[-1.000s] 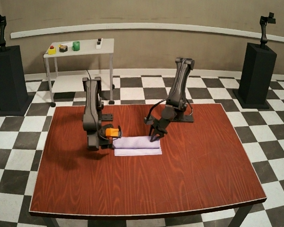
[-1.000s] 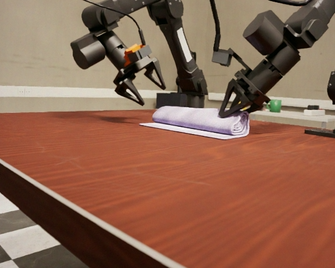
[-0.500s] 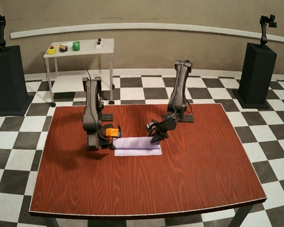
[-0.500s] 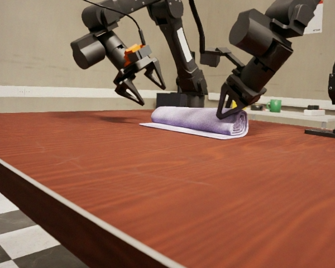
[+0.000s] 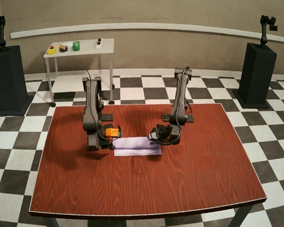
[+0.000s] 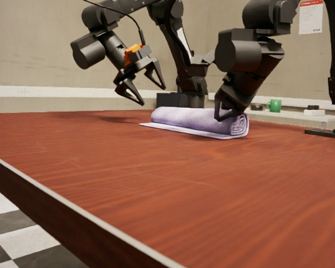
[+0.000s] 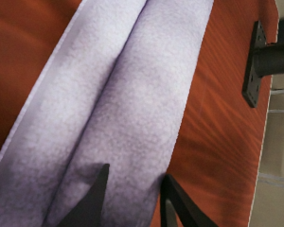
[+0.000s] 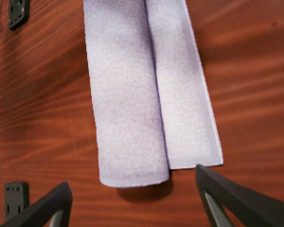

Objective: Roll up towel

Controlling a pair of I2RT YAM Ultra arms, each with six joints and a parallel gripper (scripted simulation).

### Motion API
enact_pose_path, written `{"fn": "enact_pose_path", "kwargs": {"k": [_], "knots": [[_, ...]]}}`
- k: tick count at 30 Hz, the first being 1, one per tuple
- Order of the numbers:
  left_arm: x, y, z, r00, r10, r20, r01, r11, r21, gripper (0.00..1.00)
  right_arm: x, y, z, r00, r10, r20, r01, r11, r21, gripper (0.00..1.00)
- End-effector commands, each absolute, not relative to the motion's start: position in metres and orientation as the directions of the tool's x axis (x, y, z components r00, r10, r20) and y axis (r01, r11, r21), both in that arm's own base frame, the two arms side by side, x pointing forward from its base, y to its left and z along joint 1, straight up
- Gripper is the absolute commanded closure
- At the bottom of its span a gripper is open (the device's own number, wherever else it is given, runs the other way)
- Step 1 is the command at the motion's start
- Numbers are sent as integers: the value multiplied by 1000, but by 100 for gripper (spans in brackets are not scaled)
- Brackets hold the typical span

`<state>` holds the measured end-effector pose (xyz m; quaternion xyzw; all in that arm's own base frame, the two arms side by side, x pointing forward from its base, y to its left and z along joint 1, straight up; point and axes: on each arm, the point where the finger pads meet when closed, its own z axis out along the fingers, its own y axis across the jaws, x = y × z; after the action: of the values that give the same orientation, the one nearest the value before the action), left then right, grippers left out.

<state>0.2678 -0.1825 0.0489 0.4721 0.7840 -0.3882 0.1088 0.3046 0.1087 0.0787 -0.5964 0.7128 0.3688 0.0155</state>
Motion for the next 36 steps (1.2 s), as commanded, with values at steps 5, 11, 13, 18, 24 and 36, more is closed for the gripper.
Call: {"fn": "enact_pose_path", "kwargs": {"k": [5, 11, 13, 18, 24, 36], "knots": [[253, -182, 56, -602, 657, -453, 717, 197, -669, 59, 314, 108, 88, -260, -857, -445, -772, -92, 629, 15], [253, -182, 57, -624, 652, -430, 683, 189, -706, 59, 314, 108, 88, -260, -857, -445, -772, -92, 629, 15], [253, -182, 56, -625, 652, -429, 682, 189, -707, 59, 314, 108, 88, -260, -857, -445, -772, -92, 629, 15], [253, -182, 52, -625, 652, -429, 682, 189, -707, 59, 314, 108, 88, -260, -857, -445, -772, -92, 629, 15], [253, -182, 45, -625, 652, -429, 682, 189, -707, 56, 314, 108, 88, -260, -857, -445, -772, -92, 629, 15], [253, -182, 55, -625, 652, -429, 682, 189, -707, 27, 314, 108, 88, -260, -857, -445, -772, -92, 629, 15]]}}
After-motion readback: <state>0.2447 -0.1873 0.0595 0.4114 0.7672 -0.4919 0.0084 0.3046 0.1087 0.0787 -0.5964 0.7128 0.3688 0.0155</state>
